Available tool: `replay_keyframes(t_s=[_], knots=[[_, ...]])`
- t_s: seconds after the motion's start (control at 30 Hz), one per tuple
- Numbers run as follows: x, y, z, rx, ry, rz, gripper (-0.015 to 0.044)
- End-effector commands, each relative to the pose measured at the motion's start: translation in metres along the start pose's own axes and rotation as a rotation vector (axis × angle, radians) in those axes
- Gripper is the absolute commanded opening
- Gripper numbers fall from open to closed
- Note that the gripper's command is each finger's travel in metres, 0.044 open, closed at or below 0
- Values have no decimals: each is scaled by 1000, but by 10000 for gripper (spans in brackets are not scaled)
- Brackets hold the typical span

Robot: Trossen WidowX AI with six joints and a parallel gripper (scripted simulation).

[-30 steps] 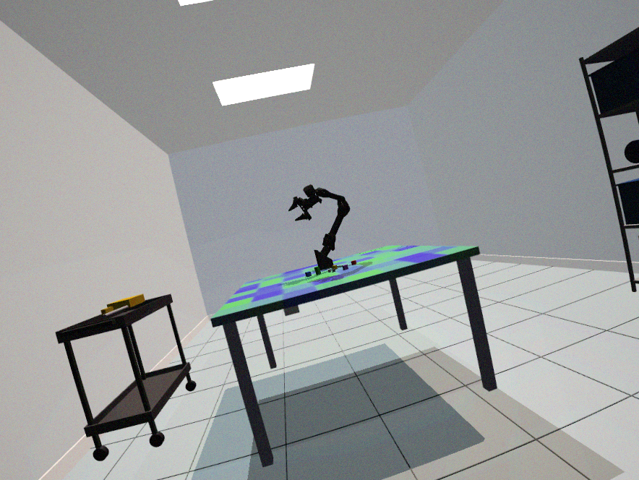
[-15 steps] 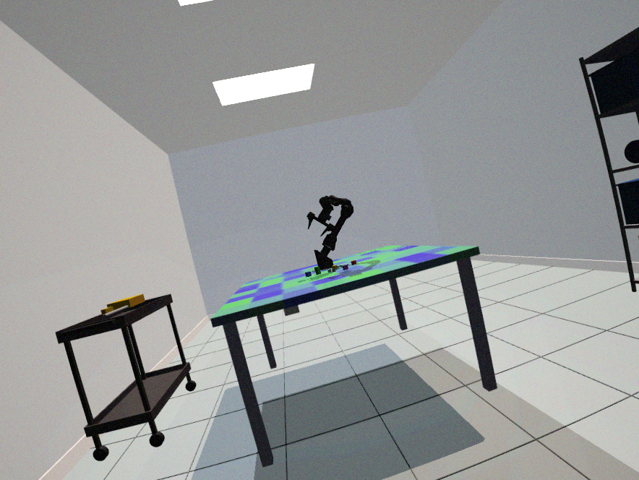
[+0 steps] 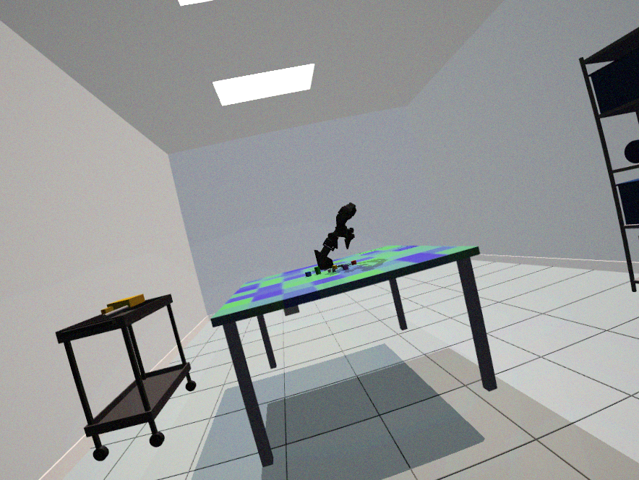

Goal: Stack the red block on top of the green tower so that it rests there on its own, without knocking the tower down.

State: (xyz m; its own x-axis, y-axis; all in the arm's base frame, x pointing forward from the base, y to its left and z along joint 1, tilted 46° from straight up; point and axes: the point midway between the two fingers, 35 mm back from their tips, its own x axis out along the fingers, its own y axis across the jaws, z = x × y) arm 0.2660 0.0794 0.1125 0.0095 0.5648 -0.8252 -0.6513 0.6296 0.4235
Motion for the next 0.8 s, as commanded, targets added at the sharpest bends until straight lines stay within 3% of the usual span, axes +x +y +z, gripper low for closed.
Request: replay_keyframes(t_s=[0.0, 0.13, 0.37, 0.63, 0.77], knots=[[15, 39, 4, -89, -20, 140, 440], [25, 65, 7, -144, -31, 238, 440], [25, 62, 10, -145, -31, 238, 440], [61, 71, 10, -145, -33, 239, 440], [62, 72, 10, -145, -33, 239, 440]])
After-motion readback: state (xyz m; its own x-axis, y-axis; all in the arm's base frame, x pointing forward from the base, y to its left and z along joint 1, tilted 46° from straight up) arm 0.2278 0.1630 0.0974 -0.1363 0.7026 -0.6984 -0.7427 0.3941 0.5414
